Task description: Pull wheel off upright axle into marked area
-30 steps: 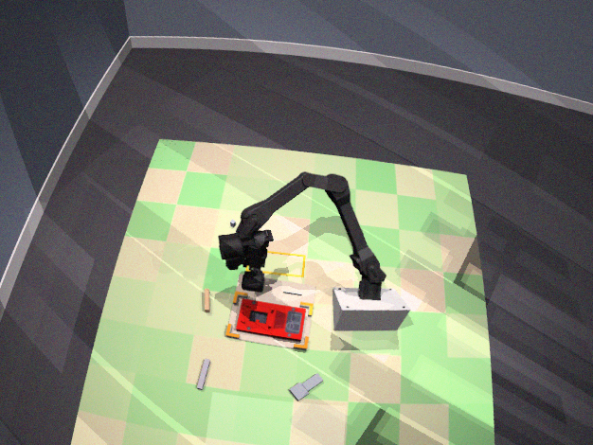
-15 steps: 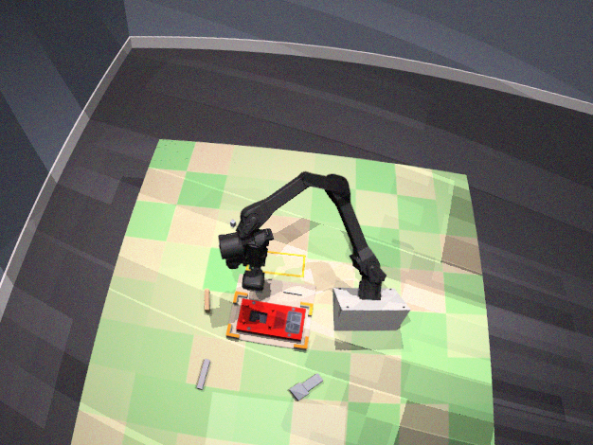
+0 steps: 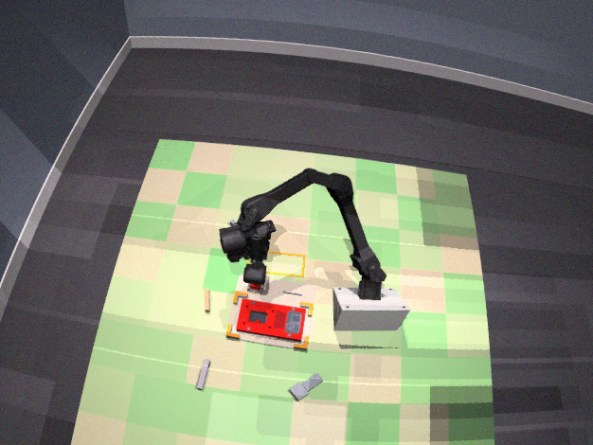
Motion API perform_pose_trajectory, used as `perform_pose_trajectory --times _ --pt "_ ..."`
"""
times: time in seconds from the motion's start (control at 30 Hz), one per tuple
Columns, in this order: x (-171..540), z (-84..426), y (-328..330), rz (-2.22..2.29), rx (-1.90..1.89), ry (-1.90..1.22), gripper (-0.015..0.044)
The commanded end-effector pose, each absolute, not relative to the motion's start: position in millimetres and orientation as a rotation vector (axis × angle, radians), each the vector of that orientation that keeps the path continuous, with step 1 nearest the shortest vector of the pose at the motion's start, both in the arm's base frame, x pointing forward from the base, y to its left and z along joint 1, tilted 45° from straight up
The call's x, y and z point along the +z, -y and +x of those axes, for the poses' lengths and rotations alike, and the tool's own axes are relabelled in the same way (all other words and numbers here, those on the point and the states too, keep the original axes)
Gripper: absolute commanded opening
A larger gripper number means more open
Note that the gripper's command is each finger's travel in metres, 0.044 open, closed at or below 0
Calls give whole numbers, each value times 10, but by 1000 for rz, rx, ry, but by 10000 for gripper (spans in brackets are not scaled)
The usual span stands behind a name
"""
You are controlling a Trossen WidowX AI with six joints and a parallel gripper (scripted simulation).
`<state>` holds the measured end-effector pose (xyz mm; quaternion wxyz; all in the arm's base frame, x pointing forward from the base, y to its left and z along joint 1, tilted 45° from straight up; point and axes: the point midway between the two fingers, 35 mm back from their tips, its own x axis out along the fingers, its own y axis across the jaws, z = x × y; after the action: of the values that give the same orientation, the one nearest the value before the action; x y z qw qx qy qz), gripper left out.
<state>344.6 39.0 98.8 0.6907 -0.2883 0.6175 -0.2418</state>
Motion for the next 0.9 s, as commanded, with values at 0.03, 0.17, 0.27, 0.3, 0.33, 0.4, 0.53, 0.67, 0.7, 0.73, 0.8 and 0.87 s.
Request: perform_pose_trajectory --times 0.03,0.17,0.27,0.3,0.33,0.4,0.53,0.67,0.7,0.73,0.8,0.87 --pt "1127 3364 -257 -646 -540 -1382 0" --pt "1240 3288 -151 -645 -540 -1382 0" --pt "1321 3226 -73 -644 -540 -1382 0" --pt "1347 3205 -47 -643 -540 -1382 0" --pt "1372 3183 -21 -643 -541 -1382 0" --pt "1422 3138 30 -643 -541 -1381 0" --pt "1516 3044 129 -642 -542 -1381 0" --pt "1588 2961 209 -641 -543 -1380 0" --pt "1592 2957 213 -641 -543 -1380 0" --pt "1592 2957 213 -641 -543 -1380 0" --pt "1577 2960 227 -641 -543 -1380 0" --pt "1548 2966 256 -641 -543 -1380 0"
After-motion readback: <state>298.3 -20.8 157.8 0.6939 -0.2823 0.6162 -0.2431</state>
